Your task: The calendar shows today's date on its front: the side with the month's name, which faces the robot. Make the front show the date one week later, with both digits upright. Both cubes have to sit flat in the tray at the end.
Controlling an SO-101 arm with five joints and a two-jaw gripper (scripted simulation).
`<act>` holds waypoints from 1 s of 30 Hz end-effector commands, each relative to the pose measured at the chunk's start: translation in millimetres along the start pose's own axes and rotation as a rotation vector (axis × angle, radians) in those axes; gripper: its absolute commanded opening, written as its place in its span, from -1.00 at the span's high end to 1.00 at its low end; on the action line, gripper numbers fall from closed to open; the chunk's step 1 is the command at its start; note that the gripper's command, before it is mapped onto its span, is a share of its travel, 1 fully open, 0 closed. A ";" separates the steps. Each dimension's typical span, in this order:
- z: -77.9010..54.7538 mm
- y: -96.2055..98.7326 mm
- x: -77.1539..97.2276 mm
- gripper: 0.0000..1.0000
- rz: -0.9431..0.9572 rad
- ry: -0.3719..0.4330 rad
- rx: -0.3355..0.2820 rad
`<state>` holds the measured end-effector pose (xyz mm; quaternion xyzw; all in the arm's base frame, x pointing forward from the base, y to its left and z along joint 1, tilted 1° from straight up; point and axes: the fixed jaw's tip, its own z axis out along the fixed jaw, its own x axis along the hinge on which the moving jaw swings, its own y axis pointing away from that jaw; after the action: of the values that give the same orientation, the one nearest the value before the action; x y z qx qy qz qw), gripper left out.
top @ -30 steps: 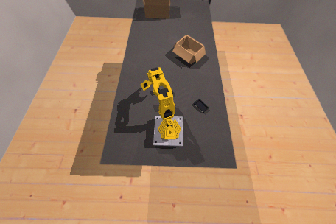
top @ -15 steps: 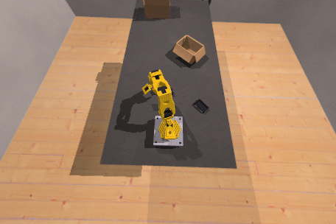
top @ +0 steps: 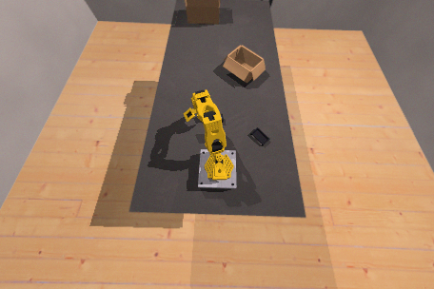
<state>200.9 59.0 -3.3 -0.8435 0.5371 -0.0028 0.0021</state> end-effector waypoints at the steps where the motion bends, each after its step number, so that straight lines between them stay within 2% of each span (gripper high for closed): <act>1: 4.8 4.7 1.0 0.30 -0.002 -0.005 -0.023; 14: 13.0 4.3 0.9 0.30 -0.002 -0.005 -0.023; 30: 36.2 5.0 0.4 0.30 -0.002 -0.005 -0.023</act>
<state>200.0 58.7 -33.9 -0.8435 0.5371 -0.0001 -0.0010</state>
